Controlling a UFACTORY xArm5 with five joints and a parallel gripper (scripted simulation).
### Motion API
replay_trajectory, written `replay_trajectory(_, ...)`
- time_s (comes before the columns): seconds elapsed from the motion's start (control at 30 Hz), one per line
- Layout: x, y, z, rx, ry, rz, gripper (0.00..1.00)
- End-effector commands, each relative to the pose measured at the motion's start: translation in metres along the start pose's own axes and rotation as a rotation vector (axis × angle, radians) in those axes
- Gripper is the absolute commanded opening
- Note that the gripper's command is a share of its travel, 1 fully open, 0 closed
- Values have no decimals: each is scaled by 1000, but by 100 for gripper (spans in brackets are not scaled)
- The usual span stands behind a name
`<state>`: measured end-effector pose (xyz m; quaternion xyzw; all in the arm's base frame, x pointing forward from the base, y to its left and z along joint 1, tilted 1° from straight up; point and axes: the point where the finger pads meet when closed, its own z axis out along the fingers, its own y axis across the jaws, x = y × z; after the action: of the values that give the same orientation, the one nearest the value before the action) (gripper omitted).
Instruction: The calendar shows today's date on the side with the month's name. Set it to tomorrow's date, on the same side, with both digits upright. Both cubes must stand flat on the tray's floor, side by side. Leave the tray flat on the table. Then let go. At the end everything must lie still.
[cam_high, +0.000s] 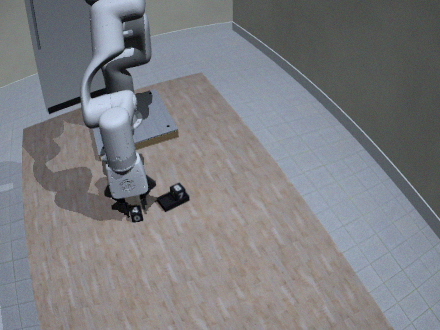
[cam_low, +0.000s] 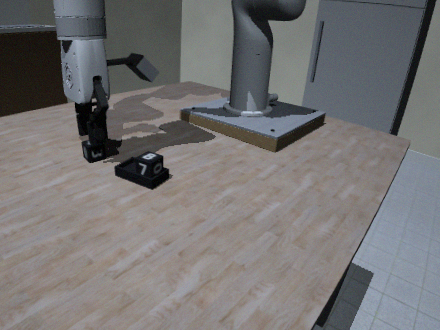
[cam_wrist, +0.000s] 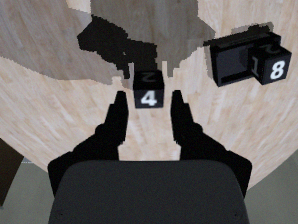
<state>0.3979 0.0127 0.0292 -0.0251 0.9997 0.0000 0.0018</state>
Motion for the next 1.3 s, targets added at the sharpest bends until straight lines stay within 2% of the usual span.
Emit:
replay_trajectory(0.0,-1,0,-1,0,-3,0,49)
replay_trajectory(0.47,-1,-1,8,0,-3,0,49)
replay_trajectory(0.87,-1,-1,25,0,-3,0,49)
replay_trajectory(1.27,-1,-1,27,0,-3,0,49)
